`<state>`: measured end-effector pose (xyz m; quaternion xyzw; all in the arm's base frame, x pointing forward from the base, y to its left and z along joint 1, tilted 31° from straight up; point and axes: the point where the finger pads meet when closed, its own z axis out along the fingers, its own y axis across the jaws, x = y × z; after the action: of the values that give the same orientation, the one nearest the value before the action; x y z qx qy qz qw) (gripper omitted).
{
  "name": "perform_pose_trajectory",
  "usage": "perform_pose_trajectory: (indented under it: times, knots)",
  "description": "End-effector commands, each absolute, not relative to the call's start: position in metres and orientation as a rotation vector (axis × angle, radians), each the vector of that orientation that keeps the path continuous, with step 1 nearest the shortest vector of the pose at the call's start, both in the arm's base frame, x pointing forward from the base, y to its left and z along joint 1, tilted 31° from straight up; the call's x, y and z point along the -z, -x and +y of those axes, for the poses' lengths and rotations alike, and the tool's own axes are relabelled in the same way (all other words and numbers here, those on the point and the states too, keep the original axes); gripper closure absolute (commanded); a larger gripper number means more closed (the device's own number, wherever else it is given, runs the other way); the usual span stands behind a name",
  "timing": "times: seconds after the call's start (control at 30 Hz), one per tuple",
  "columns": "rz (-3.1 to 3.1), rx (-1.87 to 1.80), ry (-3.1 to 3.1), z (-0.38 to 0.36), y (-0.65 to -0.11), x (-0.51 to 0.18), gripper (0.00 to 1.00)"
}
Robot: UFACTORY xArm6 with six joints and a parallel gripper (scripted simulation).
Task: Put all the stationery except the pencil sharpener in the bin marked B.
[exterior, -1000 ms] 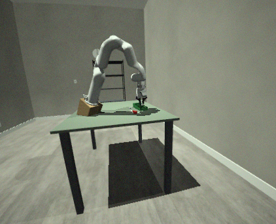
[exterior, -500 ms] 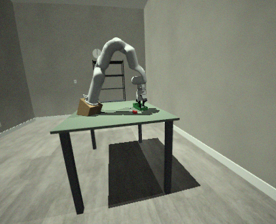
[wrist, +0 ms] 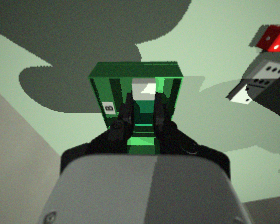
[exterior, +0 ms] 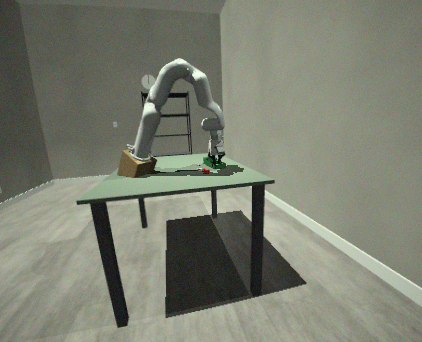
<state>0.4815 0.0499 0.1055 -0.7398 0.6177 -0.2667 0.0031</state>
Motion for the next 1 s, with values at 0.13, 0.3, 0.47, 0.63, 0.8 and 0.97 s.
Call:
perform_pose_trajectory:
  times: [0.13, 0.3, 0.47, 0.63, 0.8, 0.97]
  knots:
    - [1.934, 0.838, 2.317, 0.05, -0.482, -0.107, 0.71]
    - [1.934, 0.838, 2.317, 0.05, -0.482, -0.107, 0.71]
    - [1.934, 0.838, 2.317, 0.051, -0.482, -0.107, 0.71]
    - [1.934, 0.838, 2.317, 0.051, -0.482, -0.107, 0.71]
    - [1.934, 0.838, 2.317, 0.052, -0.48, -0.111, 0.71]
    - [1.934, 0.838, 2.317, 0.054, -0.477, -0.117, 0.71]
